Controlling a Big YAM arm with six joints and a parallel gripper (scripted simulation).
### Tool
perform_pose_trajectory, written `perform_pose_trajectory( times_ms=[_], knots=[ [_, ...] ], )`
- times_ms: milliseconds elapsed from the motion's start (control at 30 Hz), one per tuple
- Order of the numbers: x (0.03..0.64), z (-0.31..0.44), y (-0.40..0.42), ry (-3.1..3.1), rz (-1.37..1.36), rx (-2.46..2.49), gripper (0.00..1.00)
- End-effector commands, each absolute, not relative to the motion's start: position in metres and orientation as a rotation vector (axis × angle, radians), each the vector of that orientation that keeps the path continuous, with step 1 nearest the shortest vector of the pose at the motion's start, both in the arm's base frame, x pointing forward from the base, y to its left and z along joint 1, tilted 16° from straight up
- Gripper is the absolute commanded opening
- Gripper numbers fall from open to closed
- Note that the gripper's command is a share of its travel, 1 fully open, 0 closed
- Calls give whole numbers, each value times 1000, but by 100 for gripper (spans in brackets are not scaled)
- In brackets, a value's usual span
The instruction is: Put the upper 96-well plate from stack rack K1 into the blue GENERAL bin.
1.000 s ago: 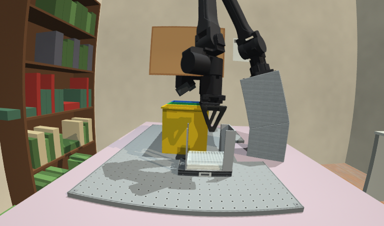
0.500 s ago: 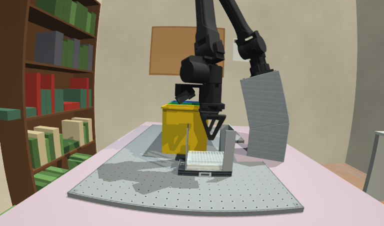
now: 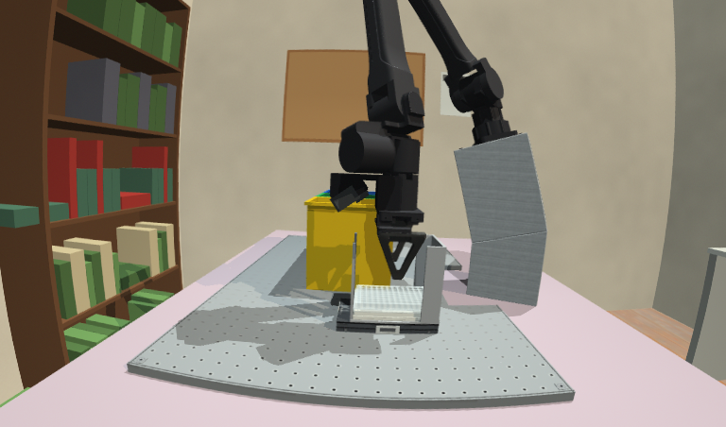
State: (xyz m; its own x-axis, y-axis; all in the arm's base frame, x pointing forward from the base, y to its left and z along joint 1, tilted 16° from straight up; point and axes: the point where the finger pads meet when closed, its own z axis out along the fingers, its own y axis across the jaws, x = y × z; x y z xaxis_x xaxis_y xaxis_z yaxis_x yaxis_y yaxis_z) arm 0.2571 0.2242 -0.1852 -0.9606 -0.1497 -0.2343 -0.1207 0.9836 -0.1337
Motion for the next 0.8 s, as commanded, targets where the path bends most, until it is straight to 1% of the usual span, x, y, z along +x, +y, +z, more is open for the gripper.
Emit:
perform_pose_trajectory(
  times_ms=[0,767],
  knots=[
    [263,-192,225,2881,-165,-199,100],
    [270,-226,219,2883,-170,-200,100]
  ],
)
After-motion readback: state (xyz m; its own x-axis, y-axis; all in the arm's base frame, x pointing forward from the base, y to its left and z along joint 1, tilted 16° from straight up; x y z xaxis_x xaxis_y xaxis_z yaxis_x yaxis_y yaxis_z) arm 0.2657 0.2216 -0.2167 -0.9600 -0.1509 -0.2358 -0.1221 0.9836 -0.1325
